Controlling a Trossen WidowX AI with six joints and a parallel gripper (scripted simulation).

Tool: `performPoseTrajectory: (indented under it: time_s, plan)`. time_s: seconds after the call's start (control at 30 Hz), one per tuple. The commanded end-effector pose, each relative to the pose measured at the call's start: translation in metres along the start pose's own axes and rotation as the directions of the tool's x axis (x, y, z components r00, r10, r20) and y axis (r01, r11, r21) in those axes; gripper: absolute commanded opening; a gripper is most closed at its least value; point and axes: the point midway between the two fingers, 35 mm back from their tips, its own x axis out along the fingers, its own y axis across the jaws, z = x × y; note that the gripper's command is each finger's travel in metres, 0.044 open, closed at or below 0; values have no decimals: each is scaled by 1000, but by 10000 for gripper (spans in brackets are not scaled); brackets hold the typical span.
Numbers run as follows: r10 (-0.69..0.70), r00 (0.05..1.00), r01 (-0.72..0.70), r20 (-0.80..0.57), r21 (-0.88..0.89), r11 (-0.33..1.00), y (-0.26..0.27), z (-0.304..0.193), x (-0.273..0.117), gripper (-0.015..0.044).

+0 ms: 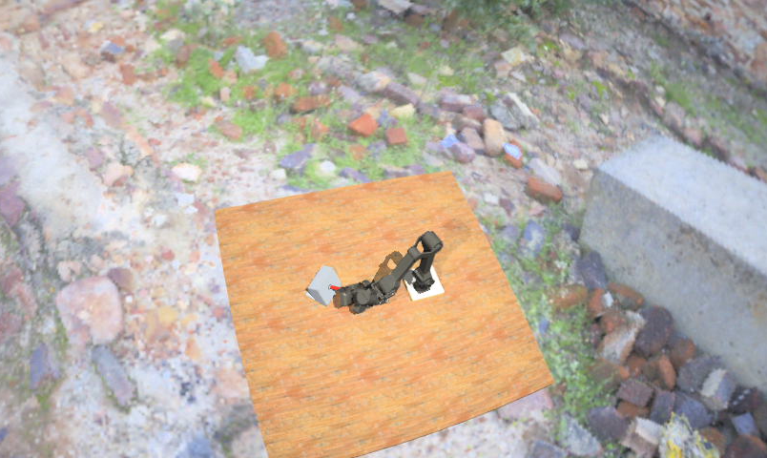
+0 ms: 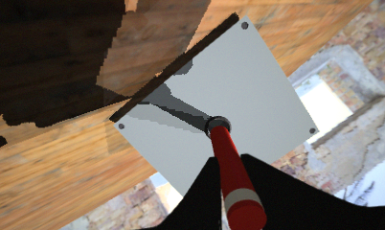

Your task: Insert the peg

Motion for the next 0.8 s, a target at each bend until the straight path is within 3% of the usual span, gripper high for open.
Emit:
performPoseTrajectory:
  time_s: [0.0,0.77]
  plan:
    - [-2,1000,2,1,1,1000,-1,0,-2,0]
    - [-3,1000,3,0,1,1000,1,1,2,0]
